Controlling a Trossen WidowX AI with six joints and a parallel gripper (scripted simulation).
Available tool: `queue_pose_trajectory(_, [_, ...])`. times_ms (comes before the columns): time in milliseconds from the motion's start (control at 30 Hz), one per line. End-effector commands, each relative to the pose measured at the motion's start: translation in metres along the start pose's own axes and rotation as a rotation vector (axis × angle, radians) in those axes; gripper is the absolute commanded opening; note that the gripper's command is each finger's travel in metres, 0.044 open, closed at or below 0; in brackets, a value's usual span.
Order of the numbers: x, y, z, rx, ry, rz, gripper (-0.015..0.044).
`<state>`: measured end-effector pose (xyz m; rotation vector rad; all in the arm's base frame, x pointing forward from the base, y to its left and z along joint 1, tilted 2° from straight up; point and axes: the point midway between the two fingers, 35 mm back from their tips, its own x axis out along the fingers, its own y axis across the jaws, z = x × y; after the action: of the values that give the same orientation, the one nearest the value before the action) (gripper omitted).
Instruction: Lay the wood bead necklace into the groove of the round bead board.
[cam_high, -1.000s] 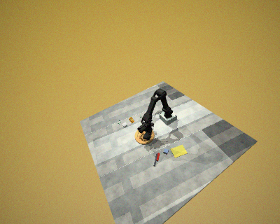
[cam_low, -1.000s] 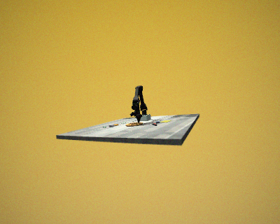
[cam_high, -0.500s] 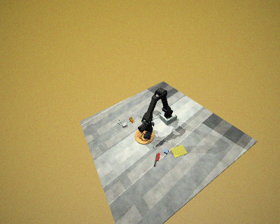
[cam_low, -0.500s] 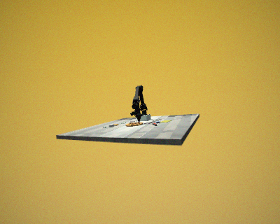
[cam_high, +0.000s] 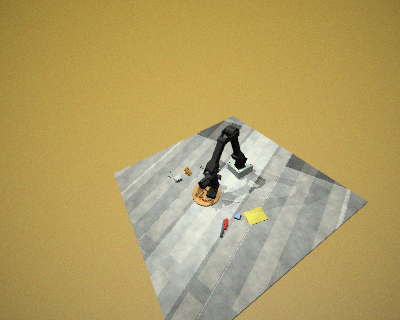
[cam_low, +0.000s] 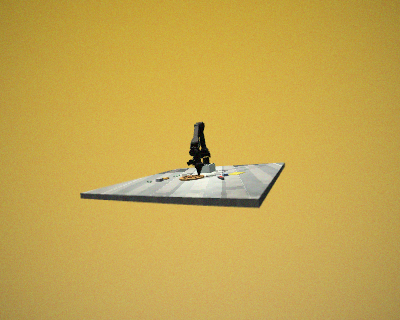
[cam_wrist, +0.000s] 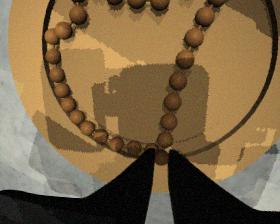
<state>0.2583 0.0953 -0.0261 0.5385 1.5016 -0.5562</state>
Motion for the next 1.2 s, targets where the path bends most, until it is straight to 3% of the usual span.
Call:
queue_pose_trajectory(0, [0.0056, -0.0027, -0.0014, 0.004, 0.003, -0.008, 0.0000])
queue_pose_trajectory(100, [0.0056, -0.0027, -0.0014, 0.004, 0.003, -0.008, 0.0000])
queue_pose_trajectory(667, [0.0014, -0.0019, -0.0010, 0.001, 0.003, -0.007, 0.0440])
queue_pose_trajectory(1167, [-0.0023, -0.0018, -0.0010, 0.004, 0.003, -0.008, 0.0440])
